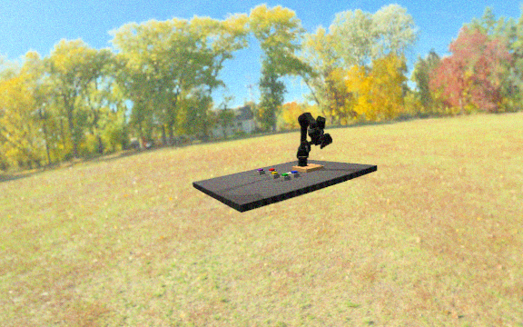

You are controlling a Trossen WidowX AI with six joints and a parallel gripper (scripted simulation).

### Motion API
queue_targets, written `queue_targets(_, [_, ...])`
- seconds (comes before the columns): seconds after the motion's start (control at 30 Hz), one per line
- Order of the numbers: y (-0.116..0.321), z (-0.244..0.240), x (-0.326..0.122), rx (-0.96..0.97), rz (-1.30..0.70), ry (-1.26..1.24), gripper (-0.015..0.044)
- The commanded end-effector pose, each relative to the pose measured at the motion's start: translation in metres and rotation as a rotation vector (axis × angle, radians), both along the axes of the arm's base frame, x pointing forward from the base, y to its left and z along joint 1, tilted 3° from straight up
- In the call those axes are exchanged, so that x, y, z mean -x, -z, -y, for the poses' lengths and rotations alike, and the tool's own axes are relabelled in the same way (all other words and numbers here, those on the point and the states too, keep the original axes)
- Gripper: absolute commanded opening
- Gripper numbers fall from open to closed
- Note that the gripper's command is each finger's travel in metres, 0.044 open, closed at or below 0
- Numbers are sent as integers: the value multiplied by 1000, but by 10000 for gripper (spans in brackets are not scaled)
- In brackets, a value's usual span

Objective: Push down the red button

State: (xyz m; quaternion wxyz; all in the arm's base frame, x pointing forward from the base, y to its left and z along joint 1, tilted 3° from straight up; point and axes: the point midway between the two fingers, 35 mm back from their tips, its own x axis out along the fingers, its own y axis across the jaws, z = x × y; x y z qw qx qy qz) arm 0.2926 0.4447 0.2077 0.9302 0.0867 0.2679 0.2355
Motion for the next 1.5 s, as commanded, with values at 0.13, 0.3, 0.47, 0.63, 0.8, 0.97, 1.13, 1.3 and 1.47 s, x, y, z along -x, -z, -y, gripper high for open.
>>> queue_targets(0.13, [24, 116, -78, 259, -80, 108, 400])
queue_targets(0.3, [39, 197, -104, 394, -171, 166, 400])
queue_targets(0.47, [52, 281, -112, 505, -293, 213, 400])
queue_targets(0.63, [64, 365, -100, 581, -445, 248, 400])
queue_targets(0.8, [74, 443, -67, 610, -621, 268, 400])
queue_targets(0.97, [80, 507, -14, 577, -808, 272, 400])
queue_targets(1.13, [81, 546, 46, 484, -967, 266, 400])
queue_targets(1.3, [81, 555, 69, 434, -1018, 262, 400])
queue_targets(1.47, [89, 555, 68, 434, -1018, 262, 348])
